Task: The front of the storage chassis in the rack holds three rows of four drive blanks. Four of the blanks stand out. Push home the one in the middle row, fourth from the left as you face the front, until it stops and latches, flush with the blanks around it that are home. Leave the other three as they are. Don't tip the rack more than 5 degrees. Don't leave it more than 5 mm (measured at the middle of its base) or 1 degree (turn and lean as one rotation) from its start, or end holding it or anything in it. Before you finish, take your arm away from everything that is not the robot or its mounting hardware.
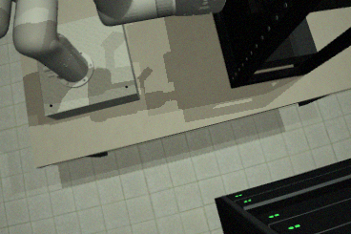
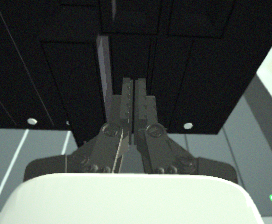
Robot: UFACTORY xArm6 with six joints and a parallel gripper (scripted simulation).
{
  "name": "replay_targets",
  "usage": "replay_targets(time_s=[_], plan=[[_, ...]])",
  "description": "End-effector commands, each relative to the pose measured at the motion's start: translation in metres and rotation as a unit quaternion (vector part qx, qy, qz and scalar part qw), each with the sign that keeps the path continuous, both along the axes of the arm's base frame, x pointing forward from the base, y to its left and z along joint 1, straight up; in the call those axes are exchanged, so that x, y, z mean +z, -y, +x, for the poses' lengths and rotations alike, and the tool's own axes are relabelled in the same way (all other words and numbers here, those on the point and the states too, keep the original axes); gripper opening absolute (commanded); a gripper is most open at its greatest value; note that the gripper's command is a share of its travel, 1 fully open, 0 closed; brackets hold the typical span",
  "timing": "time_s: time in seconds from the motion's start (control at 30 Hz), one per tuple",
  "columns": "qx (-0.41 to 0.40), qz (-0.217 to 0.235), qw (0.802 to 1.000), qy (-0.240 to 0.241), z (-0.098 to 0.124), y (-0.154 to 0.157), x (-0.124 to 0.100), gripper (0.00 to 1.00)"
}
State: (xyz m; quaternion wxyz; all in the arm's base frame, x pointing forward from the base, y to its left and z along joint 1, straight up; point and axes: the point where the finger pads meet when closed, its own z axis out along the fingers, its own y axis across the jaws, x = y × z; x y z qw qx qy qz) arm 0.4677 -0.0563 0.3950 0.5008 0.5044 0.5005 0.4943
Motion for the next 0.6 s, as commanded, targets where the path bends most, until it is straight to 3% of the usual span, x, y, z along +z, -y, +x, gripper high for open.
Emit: replay_targets(time_s=[0.0,0.57], plan=[[0.000,0.000,1.000,0.002,0.0023,-0.0001,0.0024,0.00],[0.000,0.000,1.000,0.002,0.0053,0.0000,0.0025,0.00]])
